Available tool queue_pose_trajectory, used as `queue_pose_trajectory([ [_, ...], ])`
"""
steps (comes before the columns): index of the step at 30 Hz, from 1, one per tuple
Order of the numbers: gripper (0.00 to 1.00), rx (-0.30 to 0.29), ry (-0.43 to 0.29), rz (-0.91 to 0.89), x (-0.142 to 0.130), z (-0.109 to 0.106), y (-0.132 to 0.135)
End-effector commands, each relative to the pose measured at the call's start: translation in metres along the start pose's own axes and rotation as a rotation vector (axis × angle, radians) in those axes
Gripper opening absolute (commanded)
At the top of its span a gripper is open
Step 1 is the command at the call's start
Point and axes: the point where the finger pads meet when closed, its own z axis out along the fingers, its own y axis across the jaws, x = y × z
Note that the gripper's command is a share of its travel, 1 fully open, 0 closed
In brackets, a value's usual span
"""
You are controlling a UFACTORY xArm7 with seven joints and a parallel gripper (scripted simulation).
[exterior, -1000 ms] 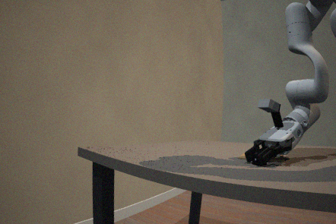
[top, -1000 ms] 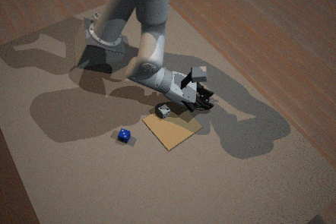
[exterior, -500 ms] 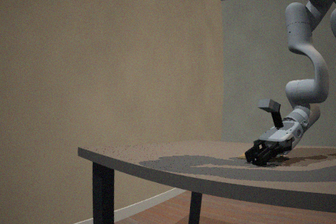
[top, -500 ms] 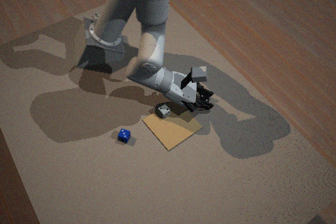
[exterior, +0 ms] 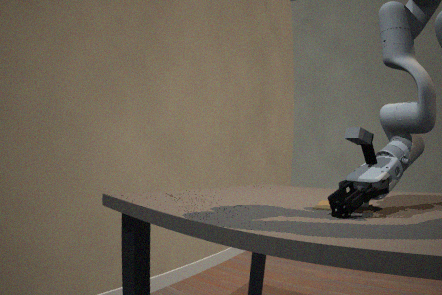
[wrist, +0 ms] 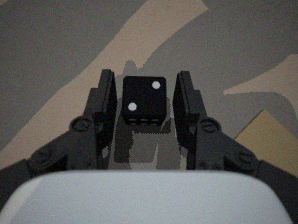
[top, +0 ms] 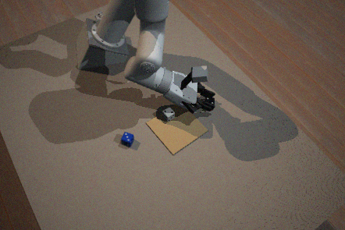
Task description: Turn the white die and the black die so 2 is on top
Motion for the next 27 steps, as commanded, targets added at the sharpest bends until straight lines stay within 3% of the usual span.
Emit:
queue_pose_trajectory([
  [1,0.47,-0.001,0.0,-0.002,0.001,-0.017,0.001],
  [7,0.47,-0.001,0.0,-0.002,0.001,-0.032,0.001],
  [16,0.47,-0.001,0.0,-0.002,0.002,-0.034,0.001],
  [27,0.47,-0.001,0.0,-0.002,0.028,-0.048,0.001],
])
